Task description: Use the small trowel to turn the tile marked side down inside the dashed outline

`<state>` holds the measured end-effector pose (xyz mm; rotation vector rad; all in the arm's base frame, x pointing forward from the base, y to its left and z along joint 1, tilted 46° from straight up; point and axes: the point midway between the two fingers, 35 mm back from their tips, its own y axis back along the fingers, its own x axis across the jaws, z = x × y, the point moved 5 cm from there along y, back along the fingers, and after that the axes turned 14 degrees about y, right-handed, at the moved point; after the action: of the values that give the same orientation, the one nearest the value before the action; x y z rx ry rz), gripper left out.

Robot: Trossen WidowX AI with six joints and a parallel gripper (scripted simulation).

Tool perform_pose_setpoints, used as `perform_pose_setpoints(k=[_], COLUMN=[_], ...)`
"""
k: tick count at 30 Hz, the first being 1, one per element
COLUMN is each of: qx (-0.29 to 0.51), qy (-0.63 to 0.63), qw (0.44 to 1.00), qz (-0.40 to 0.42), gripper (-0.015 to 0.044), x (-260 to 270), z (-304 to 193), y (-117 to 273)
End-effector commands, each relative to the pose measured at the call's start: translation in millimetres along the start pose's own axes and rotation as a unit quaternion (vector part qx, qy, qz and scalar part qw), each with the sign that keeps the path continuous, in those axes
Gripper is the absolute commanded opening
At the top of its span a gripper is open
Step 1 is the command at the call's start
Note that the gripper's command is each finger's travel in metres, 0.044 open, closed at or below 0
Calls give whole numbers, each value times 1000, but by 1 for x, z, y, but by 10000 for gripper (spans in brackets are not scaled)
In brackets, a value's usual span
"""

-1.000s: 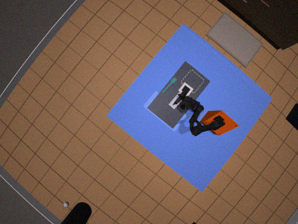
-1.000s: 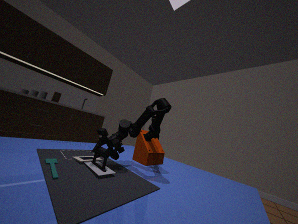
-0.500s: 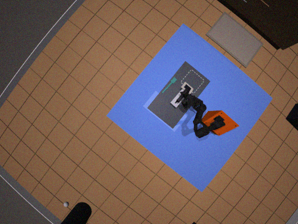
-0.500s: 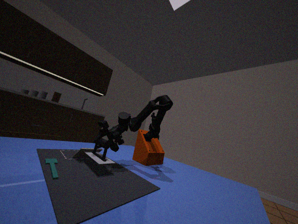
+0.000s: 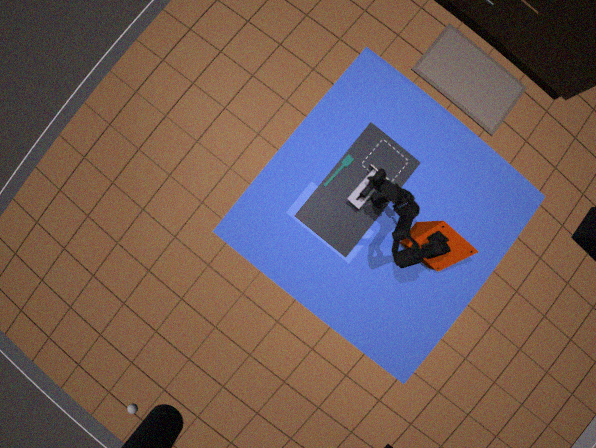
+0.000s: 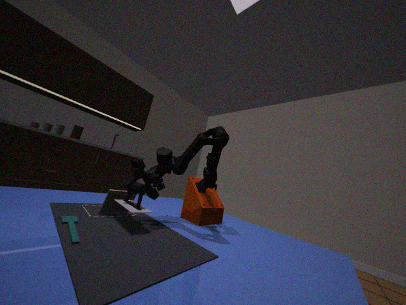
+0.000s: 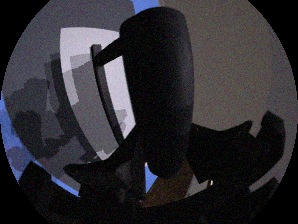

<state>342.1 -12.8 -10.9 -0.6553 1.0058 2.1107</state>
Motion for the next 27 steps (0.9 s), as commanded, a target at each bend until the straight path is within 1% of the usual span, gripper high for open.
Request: perform_pose_setpoints(k=[1, 10, 16, 27], qx=[3, 3, 3, 3], qy=[5, 5, 5, 5], qw=[1000, 1000, 1000, 1000], qz=[-8, -8, -8, -7], gripper=[0, 0, 0, 0], x=[-3, 6, 7, -17], z=[-13, -37, -40, -6], y=[0, -2, -3, 9])
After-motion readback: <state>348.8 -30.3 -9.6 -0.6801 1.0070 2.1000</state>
